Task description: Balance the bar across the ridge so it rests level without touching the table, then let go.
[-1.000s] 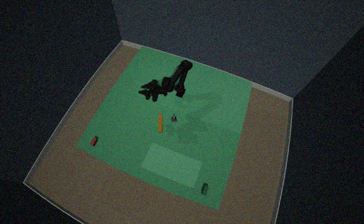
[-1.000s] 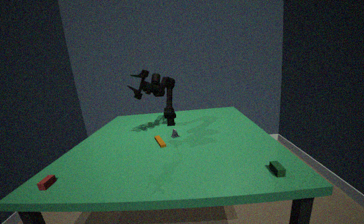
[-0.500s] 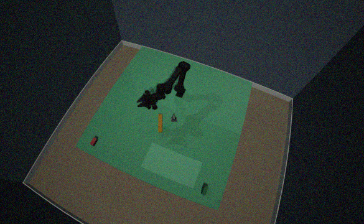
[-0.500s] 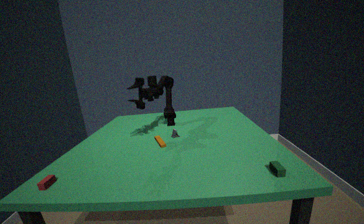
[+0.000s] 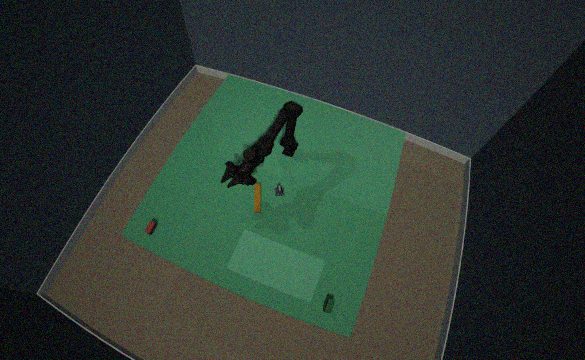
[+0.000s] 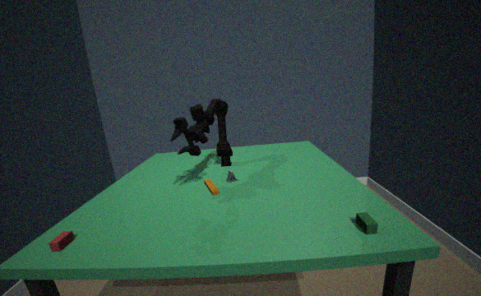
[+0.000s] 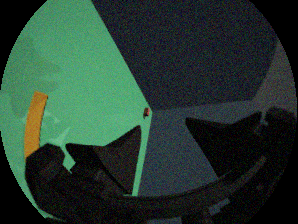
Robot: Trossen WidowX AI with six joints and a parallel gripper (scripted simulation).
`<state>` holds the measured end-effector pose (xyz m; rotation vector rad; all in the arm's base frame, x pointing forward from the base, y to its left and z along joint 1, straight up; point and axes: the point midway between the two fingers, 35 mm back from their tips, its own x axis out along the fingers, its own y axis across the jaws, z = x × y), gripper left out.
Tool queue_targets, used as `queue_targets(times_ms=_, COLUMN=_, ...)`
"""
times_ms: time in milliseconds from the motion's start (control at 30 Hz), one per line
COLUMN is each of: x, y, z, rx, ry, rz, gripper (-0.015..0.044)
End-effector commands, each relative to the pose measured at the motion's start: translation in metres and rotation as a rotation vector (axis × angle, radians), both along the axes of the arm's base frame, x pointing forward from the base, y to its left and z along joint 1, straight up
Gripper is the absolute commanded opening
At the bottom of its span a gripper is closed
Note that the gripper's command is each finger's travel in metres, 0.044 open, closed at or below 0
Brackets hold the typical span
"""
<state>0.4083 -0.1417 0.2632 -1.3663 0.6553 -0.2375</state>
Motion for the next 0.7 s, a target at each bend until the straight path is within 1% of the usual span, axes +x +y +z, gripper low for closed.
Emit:
queue_targets(times_ms=0, x=0.004, y=0.007, z=-0.018, rx=0.102, ry=0.064, rz=0.011, gripper=0.0315)
queue_targets(times_ms=333, x=-0.001, y=0.024, z=-0.067, rx=0.346, ry=0.252, rz=-0.013, gripper=0.0315)
queue_targets(times_ms=667, x=-0.022, y=0.045, z=-0.106, rx=0.583, ry=0.45, rz=-0.1, gripper=0.0315)
